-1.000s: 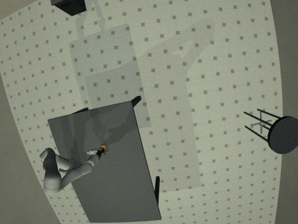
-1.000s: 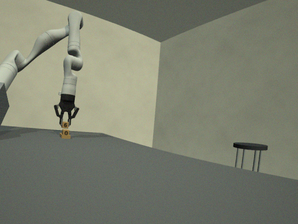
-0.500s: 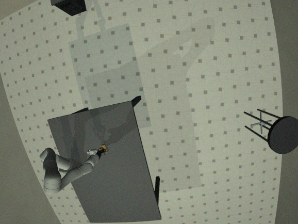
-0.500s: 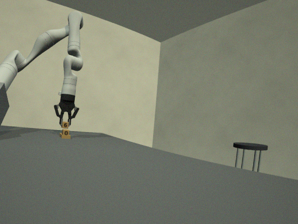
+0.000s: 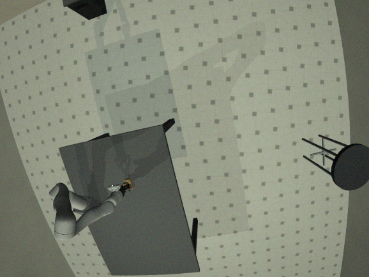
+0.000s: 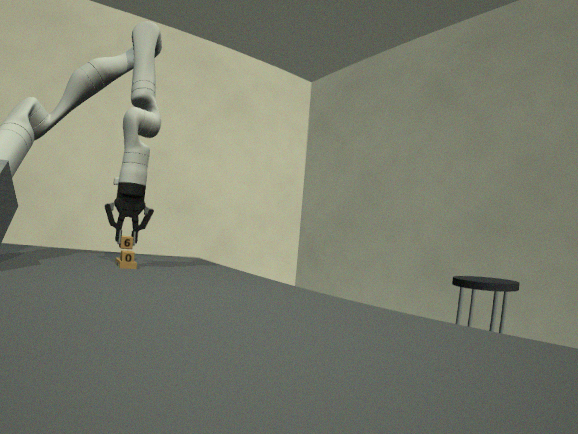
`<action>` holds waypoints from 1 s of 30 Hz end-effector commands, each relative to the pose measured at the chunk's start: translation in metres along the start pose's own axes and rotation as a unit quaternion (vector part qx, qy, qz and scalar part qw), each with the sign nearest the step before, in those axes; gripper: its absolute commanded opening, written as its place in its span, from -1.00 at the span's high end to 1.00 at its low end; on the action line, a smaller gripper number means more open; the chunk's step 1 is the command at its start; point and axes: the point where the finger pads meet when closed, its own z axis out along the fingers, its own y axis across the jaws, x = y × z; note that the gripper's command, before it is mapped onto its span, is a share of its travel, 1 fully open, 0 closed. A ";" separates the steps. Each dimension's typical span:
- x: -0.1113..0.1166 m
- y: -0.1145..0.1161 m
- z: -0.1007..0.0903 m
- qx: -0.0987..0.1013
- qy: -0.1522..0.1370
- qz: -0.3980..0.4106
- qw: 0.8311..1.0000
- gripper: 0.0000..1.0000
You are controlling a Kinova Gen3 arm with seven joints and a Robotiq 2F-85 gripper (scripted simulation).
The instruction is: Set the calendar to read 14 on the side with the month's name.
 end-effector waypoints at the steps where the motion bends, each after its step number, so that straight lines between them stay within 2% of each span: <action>1: 0.000 0.000 0.000 0.000 0.000 0.000 1.000 0.43; 30: 0.000 0.000 0.021 0.000 0.000 0.000 1.000 0.43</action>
